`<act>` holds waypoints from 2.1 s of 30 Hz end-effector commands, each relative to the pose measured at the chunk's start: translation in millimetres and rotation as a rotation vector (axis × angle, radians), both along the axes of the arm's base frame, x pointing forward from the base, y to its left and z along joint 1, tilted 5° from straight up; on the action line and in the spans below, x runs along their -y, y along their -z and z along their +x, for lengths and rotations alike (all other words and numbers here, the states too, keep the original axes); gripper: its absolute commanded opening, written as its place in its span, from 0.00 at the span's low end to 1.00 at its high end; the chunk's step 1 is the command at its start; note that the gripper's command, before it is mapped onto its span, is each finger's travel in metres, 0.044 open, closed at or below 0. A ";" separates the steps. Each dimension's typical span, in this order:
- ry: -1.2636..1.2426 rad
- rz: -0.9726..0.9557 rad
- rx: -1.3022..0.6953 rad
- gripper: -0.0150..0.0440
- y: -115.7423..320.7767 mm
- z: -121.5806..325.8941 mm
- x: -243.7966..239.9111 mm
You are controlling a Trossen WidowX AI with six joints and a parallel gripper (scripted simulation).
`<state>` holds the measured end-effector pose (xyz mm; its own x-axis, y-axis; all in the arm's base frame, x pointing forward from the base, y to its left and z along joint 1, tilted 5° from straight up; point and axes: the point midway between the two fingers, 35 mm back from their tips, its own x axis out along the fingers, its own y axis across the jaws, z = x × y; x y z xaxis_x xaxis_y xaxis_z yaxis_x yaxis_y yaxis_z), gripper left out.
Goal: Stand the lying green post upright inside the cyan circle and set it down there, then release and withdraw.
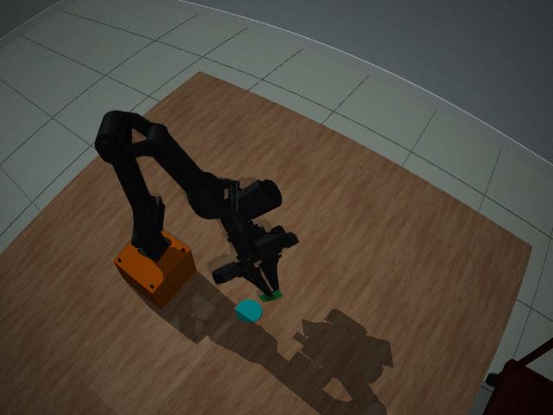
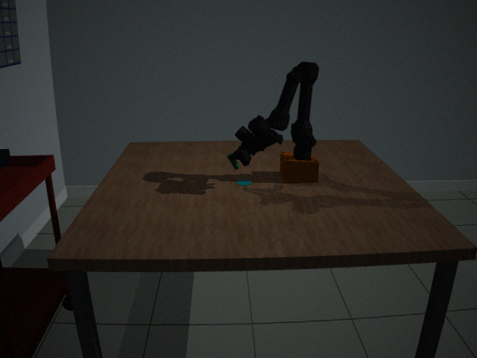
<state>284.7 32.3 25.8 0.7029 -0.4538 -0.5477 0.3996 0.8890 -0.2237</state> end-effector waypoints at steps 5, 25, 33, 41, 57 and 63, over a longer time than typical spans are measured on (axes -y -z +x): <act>-0.005 -0.019 0.046 0.29 -2.9 -4.2 -0.8; -0.003 -0.045 0.168 0.29 -10.7 -16.4 -1.2; 0.001 -0.051 0.215 0.29 -14.3 -22.2 -0.5; 0.006 -0.056 0.262 0.29 -18.2 -28.5 0.7; 0.021 -0.059 0.354 0.29 -26.4 -42.4 4.8; 0.027 -0.058 0.387 0.29 -29.6 -47.9 6.9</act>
<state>239.6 26.5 53.6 0.8373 -0.4956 -0.2308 0.4851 0.8682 -0.1042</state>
